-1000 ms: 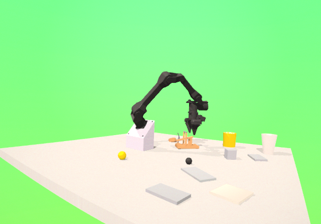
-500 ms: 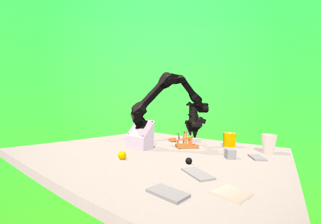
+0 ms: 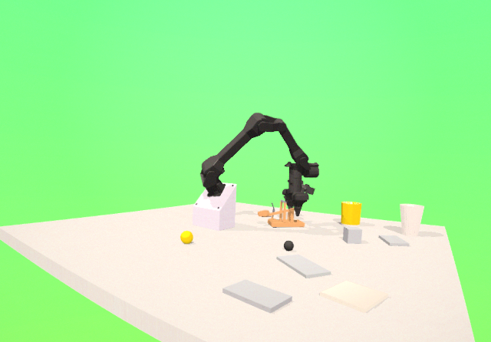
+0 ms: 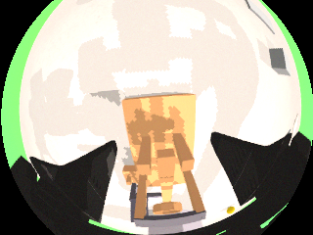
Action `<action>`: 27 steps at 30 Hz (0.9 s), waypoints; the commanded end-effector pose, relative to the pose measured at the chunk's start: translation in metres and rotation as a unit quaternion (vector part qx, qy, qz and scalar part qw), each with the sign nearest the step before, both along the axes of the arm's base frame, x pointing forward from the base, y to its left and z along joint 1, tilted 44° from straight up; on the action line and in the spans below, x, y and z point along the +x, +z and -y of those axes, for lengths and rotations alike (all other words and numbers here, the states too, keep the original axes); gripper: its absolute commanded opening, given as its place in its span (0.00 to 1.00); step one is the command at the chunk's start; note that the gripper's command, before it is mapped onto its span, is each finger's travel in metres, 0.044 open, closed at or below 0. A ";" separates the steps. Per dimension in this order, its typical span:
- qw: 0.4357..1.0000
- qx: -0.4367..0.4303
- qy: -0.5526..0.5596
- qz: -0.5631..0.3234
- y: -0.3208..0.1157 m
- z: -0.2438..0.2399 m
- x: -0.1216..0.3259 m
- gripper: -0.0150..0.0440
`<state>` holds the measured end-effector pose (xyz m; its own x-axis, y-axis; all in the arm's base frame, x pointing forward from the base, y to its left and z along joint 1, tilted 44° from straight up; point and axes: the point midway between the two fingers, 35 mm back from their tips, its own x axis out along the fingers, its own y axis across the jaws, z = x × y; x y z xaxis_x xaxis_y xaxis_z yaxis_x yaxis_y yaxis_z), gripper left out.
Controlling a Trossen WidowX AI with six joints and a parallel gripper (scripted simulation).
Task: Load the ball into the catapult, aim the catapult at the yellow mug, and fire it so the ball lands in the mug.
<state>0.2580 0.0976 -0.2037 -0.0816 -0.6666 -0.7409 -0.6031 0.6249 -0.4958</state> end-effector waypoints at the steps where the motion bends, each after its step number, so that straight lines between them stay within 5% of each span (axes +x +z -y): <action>1: 1.000 -0.008 0.001 -0.009 -0.008 0.010 -0.006 1.00; 18: 1.000 -0.008 0.001 -0.009 -0.011 0.014 -0.007 1.00; 27: 1.000 -0.004 -0.001 -0.005 -0.010 0.012 -0.005 0.60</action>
<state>0.2531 0.0860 -0.2136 -0.0900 -0.6724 -0.7347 -0.6061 0.6223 -0.4953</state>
